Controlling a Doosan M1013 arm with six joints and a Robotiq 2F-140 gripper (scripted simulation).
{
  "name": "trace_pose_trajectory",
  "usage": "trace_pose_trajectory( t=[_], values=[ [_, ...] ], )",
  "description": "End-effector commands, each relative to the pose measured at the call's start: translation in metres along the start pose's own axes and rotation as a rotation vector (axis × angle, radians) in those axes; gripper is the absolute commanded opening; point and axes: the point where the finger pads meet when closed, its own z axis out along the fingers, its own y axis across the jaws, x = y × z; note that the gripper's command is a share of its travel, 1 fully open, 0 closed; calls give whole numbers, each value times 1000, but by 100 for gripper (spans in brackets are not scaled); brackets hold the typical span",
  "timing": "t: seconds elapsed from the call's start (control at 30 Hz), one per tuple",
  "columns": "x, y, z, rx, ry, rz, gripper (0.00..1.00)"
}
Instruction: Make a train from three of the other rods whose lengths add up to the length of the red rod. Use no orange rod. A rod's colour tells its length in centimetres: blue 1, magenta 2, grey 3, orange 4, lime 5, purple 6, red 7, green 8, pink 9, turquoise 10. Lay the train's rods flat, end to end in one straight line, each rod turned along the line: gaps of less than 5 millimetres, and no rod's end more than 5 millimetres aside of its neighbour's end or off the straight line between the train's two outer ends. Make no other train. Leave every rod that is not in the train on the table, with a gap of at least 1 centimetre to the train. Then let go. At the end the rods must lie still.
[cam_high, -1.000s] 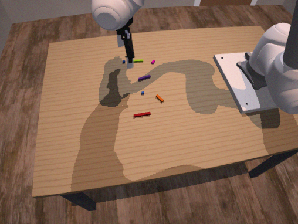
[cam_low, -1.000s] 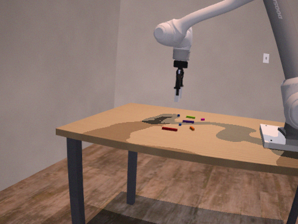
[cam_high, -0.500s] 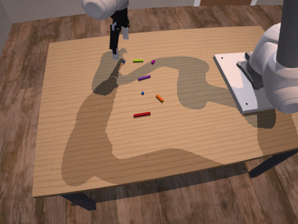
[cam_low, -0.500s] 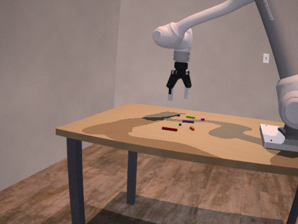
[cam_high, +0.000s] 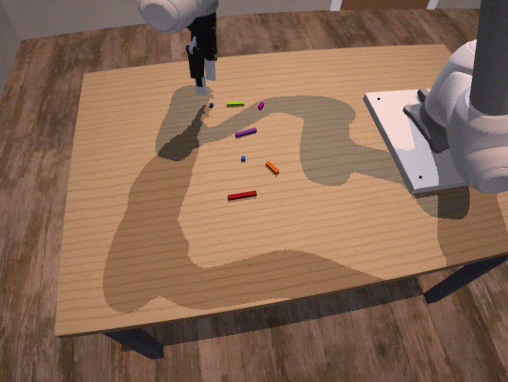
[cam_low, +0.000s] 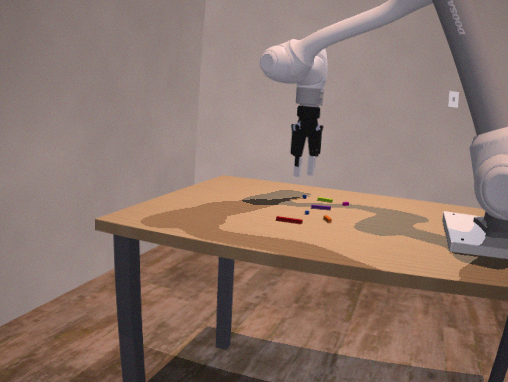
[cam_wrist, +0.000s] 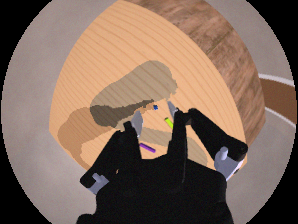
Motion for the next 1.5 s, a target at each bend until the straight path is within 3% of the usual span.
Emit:
trace_pose_trajectory(
  t=[0.0,1.1,1.47],
  values=[
    [0,0,0,0,0,0,15],
    [0,0,1,0,0,0,15],
    [0,0,11,0,0,0,15]
  ],
)
